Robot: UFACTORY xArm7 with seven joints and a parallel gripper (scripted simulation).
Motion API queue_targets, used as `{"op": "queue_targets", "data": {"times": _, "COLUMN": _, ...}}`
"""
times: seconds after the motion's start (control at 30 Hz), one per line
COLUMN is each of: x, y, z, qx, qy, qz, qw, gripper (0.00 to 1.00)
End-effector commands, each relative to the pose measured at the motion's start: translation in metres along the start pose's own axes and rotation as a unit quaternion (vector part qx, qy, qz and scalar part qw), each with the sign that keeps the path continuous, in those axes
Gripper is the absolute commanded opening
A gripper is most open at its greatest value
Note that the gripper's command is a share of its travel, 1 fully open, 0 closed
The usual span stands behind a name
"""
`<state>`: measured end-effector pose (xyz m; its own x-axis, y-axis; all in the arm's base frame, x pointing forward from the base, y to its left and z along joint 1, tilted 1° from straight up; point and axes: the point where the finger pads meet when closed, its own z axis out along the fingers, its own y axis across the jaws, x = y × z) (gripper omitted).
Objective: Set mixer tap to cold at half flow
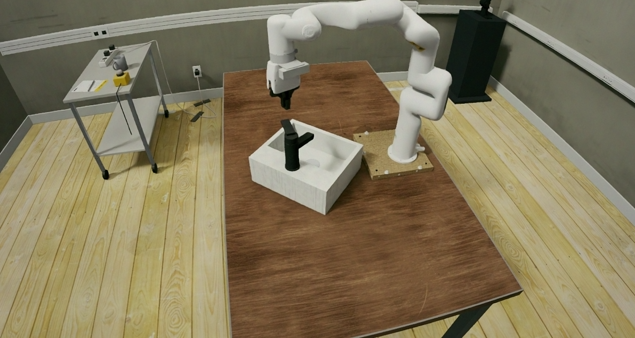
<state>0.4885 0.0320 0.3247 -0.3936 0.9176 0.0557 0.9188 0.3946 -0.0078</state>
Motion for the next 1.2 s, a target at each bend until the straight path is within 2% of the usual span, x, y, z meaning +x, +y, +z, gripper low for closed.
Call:
{"op": "queue_targets", "data": {"times": 0.0, "x": -0.0001, "y": 0.0006, "z": -0.0022, "qx": -0.006, "qy": -0.021, "qz": 0.137, "qw": 0.990, "gripper": 0.00}}
{"op": "queue_targets", "data": {"times": 0.13, "x": -0.0001, "y": 0.0006, "z": -0.0023, "qx": -0.006, "qy": -0.021, "qz": 0.139, "qw": 0.990, "gripper": 0.00}}
{"op": "queue_targets", "data": {"times": 0.17, "x": -0.0001, "y": 0.0006, "z": -0.0023, "qx": -0.006, "qy": -0.021, "qz": 0.139, "qw": 0.990, "gripper": 0.69}}
{"op": "queue_targets", "data": {"times": 1.17, "x": -0.0001, "y": 0.0006, "z": -0.0023, "qx": -0.006, "qy": -0.021, "qz": 0.139, "qw": 0.990, "gripper": 0.69}}
